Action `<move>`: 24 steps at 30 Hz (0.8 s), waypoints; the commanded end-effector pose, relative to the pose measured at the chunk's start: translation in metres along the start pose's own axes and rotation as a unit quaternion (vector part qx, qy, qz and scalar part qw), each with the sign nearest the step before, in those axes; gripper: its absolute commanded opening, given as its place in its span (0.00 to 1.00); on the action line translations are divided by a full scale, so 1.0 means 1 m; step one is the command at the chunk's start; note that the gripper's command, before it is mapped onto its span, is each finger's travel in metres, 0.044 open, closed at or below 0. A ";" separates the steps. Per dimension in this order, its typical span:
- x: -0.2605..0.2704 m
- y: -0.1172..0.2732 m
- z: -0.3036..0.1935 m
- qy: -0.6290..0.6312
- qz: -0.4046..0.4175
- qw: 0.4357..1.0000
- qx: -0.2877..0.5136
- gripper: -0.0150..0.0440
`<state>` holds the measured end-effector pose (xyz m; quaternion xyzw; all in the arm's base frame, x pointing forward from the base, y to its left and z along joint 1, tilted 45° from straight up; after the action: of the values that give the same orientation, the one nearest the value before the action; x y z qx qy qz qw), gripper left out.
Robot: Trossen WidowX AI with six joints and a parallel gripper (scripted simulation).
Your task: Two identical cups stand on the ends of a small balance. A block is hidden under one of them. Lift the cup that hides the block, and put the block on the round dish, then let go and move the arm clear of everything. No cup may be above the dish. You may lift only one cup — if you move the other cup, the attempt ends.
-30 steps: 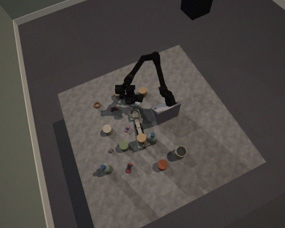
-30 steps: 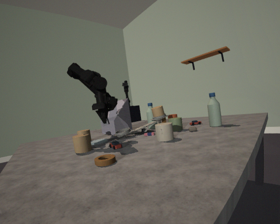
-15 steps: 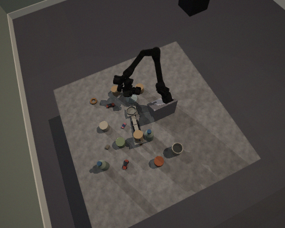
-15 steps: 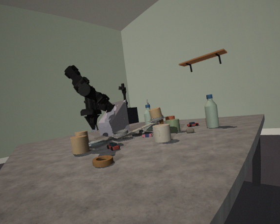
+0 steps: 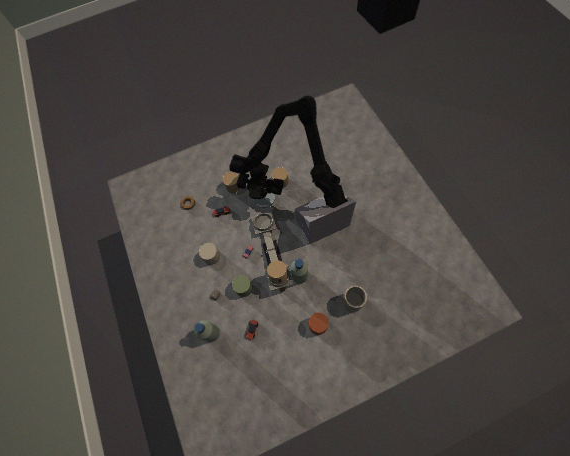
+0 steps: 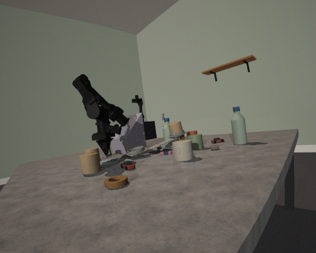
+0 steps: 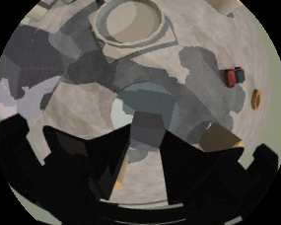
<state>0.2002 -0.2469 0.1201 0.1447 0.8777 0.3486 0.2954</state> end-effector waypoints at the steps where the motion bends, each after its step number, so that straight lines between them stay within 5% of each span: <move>1: 0.001 -0.005 0.001 0.004 0.001 1.000 -0.003 0.25; 14: 0.002 -0.023 0.001 0.005 0.001 1.000 -0.002 0.25; 24: 0.000 -0.018 0.000 0.000 0.000 1.000 0.001 0.70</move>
<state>0.1993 -0.2595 0.1077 0.1445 0.8780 0.3485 0.2946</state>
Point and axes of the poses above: the point midway between the two fingers, 35 mm back from their tips, its own y axis back along the fingers, its own x axis across the jaws, z = x × y, the point moved 3 cm from there along y, back along the fingers, and after that the axes turned 3 degrees about y, right-handed, at the moved point
